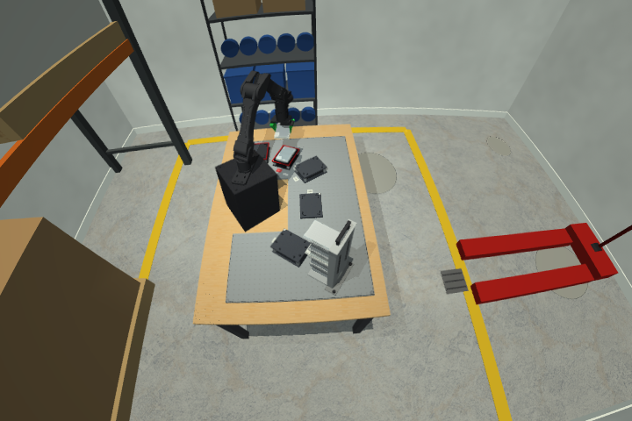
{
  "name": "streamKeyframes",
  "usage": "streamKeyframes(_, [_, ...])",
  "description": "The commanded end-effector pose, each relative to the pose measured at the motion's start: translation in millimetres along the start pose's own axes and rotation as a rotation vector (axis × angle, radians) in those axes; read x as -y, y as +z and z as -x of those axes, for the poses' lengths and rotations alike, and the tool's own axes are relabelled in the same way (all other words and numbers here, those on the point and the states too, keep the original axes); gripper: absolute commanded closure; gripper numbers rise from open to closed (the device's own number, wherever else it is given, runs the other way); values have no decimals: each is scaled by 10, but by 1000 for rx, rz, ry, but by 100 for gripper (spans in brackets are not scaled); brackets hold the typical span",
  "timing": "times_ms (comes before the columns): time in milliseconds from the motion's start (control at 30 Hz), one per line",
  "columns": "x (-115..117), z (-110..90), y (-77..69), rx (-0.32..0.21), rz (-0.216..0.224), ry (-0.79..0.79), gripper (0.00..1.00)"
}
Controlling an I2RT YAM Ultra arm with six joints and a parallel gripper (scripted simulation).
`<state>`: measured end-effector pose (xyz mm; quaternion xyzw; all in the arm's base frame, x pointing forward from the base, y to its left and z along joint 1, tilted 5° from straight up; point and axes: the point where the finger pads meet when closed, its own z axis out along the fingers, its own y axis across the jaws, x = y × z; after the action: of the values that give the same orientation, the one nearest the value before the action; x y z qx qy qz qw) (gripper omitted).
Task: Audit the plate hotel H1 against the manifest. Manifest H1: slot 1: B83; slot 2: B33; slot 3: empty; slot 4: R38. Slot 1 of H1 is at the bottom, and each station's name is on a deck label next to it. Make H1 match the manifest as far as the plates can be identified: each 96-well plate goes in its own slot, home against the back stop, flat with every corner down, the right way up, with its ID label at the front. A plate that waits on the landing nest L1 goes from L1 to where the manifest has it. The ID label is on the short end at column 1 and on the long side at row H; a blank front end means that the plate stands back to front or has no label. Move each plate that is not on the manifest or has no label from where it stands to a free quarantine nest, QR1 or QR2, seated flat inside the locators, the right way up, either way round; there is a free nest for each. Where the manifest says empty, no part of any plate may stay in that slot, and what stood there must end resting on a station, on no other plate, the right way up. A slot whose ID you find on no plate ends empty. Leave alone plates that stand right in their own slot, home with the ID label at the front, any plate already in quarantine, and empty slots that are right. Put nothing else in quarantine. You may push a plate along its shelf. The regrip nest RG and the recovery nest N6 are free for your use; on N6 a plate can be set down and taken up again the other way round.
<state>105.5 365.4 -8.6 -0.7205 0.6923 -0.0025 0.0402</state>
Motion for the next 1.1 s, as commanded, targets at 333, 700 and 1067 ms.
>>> streamKeyframes(333, [-385, 130, -112, 37, -14, -138, 14])
streamKeyframes(700, [-679, 254, -104, 40, -11, -138, 14])
streamKeyframes(1067, [-978, 300, -71, 33, -11, -138, 14])
